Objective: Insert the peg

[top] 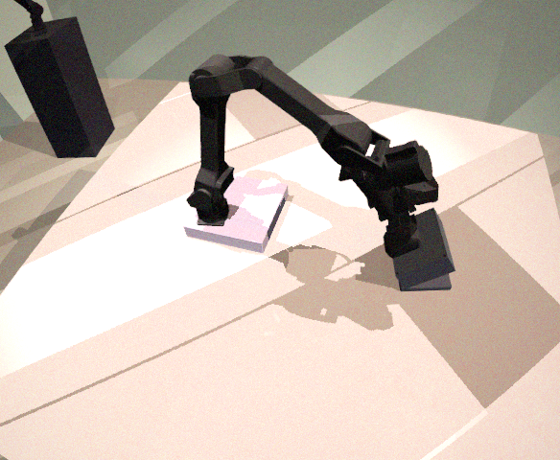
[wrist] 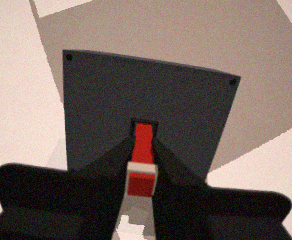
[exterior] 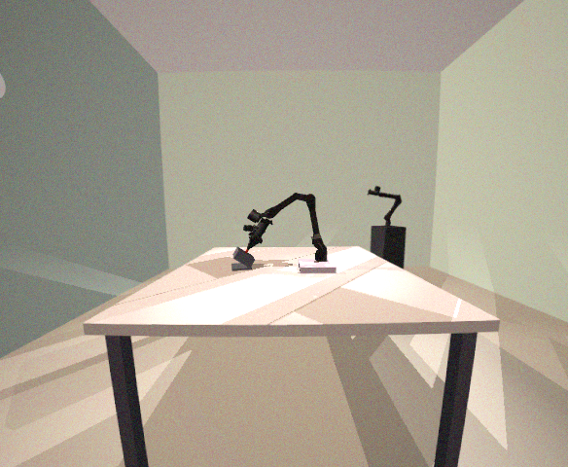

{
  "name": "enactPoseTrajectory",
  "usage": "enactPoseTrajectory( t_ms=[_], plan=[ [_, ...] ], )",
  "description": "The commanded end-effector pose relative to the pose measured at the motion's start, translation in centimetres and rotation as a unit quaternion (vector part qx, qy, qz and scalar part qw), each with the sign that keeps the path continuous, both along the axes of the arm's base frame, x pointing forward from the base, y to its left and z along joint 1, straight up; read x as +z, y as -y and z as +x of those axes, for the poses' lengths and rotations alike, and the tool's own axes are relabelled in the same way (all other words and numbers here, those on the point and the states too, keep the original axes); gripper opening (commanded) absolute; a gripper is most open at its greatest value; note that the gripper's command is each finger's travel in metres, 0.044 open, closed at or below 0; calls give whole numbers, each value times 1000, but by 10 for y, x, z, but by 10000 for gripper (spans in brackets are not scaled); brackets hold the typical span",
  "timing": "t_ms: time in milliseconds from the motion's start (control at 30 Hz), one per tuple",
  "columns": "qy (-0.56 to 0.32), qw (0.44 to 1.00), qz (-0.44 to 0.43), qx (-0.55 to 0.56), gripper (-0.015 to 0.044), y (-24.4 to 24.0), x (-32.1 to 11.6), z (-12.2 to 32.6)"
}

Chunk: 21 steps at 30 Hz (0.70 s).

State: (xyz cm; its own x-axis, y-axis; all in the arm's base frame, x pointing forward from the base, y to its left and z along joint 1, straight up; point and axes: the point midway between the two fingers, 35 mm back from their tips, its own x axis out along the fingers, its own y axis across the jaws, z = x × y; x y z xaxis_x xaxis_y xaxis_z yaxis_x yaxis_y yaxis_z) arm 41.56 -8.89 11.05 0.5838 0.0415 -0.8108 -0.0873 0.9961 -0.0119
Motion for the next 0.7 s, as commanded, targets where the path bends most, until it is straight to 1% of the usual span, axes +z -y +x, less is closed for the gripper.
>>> enactPoseTrajectory(
  t_ms=[0, 667],
  plan=[
    [0, 1000, -1, -3, 0, 1, -3, 2],
    [1, 1000, 0, 0, 0, 0, -5, 3]
  ],
)
